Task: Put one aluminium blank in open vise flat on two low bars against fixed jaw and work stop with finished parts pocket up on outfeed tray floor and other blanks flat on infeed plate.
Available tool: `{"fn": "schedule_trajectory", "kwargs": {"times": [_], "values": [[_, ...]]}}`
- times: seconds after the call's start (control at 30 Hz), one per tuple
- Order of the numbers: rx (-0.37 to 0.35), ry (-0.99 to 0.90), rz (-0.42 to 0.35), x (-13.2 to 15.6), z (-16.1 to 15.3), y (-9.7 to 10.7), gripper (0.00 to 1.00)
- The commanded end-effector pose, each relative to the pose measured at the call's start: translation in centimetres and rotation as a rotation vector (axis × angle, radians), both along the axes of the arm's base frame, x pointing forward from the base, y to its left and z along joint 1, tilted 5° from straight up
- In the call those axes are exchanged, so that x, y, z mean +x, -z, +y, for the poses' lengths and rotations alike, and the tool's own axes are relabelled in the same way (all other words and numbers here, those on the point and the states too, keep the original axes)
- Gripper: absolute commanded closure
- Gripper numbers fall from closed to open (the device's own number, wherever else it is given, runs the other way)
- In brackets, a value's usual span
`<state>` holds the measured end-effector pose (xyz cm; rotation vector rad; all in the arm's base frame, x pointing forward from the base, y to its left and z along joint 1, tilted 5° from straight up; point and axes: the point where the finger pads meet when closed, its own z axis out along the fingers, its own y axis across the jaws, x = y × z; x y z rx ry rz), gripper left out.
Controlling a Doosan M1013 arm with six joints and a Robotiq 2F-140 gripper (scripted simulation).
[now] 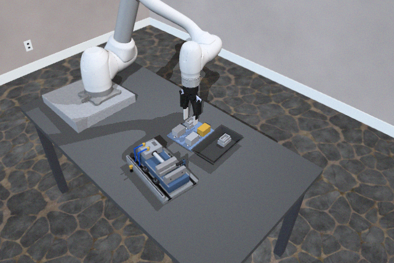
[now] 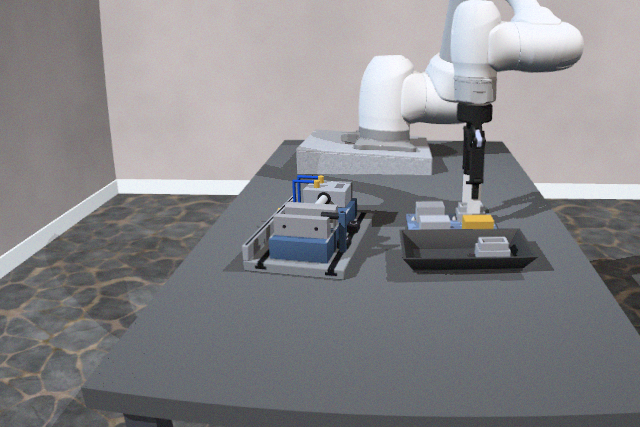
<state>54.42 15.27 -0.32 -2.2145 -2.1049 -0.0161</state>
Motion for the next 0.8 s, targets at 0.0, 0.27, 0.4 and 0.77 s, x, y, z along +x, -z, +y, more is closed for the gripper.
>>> {"fn": "schedule_trajectory", "kwargs": {"times": [0.0, 0.27, 0.4, 0.77], "values": [[0.000, 0.000, 0.000, 0.00, 0.00, -0.01, 0.60], [0.000, 0.000, 0.000, 0.00, 0.00, -0.01, 1.00], [0.000, 0.000, 0.000, 0.00, 0.00, -0.01, 1.00], [0.000, 0.000, 0.000, 0.00, 0.00, -0.01, 1.00]]}}
